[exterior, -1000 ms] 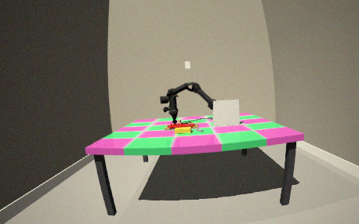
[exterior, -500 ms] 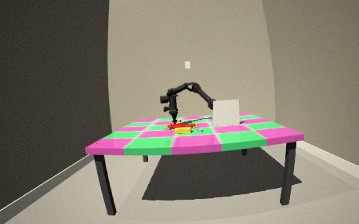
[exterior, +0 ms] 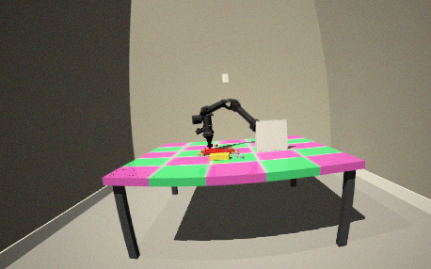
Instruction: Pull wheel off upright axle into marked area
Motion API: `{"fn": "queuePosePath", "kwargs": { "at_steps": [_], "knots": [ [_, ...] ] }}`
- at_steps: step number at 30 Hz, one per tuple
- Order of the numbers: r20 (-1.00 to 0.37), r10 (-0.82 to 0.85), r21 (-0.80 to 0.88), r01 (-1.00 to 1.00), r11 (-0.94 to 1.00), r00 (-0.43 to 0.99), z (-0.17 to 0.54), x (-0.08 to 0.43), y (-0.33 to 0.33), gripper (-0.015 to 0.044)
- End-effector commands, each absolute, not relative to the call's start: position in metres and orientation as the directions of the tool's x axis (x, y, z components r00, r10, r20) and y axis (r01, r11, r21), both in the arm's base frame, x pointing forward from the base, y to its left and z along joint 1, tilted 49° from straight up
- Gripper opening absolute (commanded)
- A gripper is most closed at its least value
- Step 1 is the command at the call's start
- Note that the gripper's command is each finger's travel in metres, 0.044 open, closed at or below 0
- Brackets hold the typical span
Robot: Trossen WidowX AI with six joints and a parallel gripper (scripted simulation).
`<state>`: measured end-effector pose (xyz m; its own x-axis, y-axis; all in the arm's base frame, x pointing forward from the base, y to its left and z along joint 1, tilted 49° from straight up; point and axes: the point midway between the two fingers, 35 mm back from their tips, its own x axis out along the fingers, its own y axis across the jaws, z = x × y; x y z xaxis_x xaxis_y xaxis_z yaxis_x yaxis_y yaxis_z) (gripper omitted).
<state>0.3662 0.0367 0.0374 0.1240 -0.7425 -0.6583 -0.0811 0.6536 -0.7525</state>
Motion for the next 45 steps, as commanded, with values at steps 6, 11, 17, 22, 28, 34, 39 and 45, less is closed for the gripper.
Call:
{"fn": "queuePosePath", "kwargs": {
  "at_steps": [6,11,17,22,28,34,39,45],
  "knots": [
    [-0.661,-0.738,-0.75,-0.086,0.656,0.137,0.043,0.366,0.046,0.0],
    [-0.661,-0.738,-0.75,-0.086,0.656,0.137,0.044,0.366,0.048,0.0],
    [-0.661,-0.738,-0.75,-0.086,0.656,0.137,0.045,0.365,0.049,0.0],
    [-0.661,-0.738,-0.75,-0.087,0.656,0.138,0.046,0.365,0.05,0.0],
    [-0.661,-0.738,-0.75,-0.087,0.655,0.138,0.048,0.365,0.052,0.0],
    [-0.661,-0.738,-0.75,-0.087,0.655,0.138,0.049,0.365,0.053,0.0],
    [-0.66,-0.738,-0.75,-0.088,0.655,0.138,0.05,0.364,0.055,0.0],
    [-0.66,-0.738,-0.751,-0.088,0.655,0.139,0.051,0.364,0.056,0.0]
  ]
}}
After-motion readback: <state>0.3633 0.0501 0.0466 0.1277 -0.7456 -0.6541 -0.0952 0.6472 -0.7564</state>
